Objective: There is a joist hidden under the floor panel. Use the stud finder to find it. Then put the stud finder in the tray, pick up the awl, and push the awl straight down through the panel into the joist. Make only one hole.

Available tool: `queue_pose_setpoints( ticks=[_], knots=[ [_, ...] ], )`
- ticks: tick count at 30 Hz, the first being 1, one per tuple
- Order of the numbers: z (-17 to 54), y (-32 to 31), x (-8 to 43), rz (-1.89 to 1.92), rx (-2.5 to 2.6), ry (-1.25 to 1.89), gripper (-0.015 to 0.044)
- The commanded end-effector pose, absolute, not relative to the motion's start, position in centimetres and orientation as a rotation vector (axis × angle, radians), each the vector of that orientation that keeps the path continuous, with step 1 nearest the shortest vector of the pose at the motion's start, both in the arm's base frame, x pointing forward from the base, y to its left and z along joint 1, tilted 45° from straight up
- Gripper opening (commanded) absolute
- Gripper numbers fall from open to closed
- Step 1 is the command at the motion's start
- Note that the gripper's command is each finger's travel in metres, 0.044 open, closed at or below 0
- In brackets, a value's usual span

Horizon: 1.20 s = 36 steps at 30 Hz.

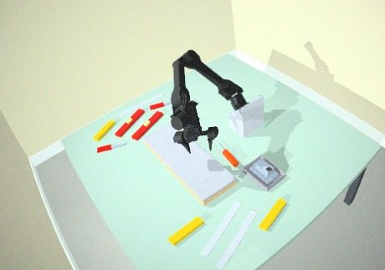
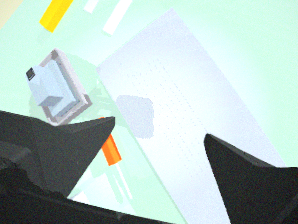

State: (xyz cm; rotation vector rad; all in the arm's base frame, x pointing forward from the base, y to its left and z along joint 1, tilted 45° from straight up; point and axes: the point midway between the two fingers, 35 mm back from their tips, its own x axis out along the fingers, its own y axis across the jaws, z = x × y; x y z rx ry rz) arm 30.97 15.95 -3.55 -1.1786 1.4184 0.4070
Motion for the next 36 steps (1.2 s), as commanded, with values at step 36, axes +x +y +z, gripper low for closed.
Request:
queue_pose_setpoints(
  ticks=[36],
  knots=[
    [13.8,-13.7,26.8,-0.584,-0.619,1.395,0.0440]
  ],
)
